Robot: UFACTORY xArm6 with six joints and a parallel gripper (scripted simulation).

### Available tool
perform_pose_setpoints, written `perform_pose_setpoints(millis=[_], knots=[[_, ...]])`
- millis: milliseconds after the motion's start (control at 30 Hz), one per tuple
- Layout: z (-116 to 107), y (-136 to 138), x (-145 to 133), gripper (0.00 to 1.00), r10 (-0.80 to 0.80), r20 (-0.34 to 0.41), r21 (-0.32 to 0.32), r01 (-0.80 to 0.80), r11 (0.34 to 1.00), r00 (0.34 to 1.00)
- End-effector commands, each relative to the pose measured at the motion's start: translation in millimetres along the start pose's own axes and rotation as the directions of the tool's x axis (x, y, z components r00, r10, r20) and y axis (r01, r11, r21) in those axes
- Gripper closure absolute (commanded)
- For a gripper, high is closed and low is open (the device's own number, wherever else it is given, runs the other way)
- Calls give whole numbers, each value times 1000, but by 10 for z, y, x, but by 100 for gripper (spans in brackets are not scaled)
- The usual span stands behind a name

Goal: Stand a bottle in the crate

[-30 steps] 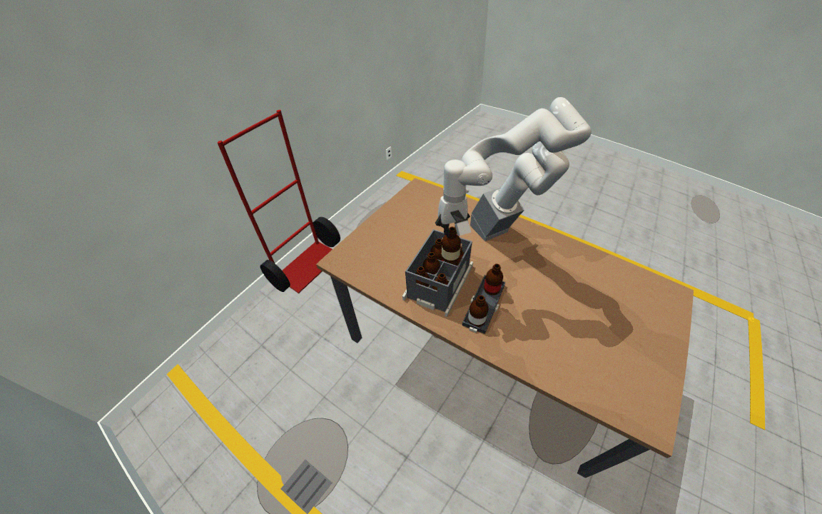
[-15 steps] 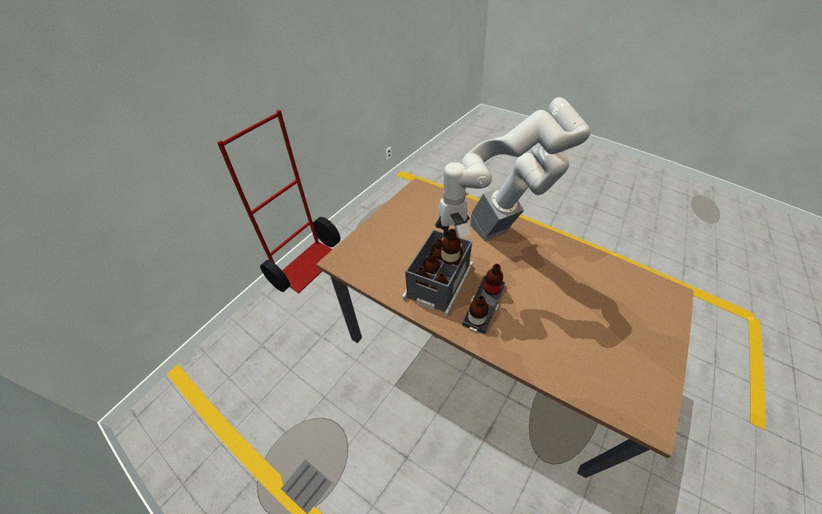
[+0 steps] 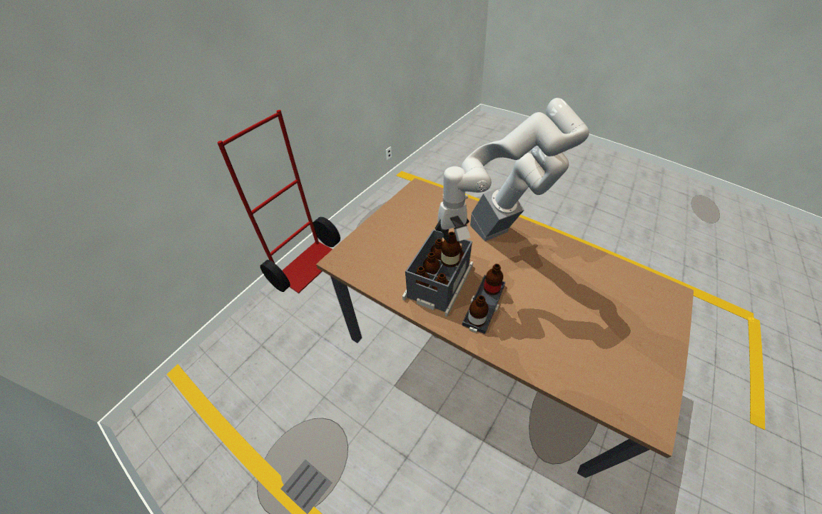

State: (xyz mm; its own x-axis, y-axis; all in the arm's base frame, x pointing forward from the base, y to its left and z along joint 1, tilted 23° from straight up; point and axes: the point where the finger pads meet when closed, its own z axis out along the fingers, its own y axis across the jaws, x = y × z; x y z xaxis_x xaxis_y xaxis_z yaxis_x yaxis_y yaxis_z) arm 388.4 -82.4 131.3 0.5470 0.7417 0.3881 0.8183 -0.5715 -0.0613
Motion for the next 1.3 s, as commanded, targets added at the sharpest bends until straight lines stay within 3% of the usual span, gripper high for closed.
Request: perform_pose_setpoints(millis=[0, 1267], knots=[[35, 13, 4, 100, -1, -1, -4, 1, 1000, 1000], [107, 13, 3, 100, -1, -1, -4, 1, 1000, 1000]])
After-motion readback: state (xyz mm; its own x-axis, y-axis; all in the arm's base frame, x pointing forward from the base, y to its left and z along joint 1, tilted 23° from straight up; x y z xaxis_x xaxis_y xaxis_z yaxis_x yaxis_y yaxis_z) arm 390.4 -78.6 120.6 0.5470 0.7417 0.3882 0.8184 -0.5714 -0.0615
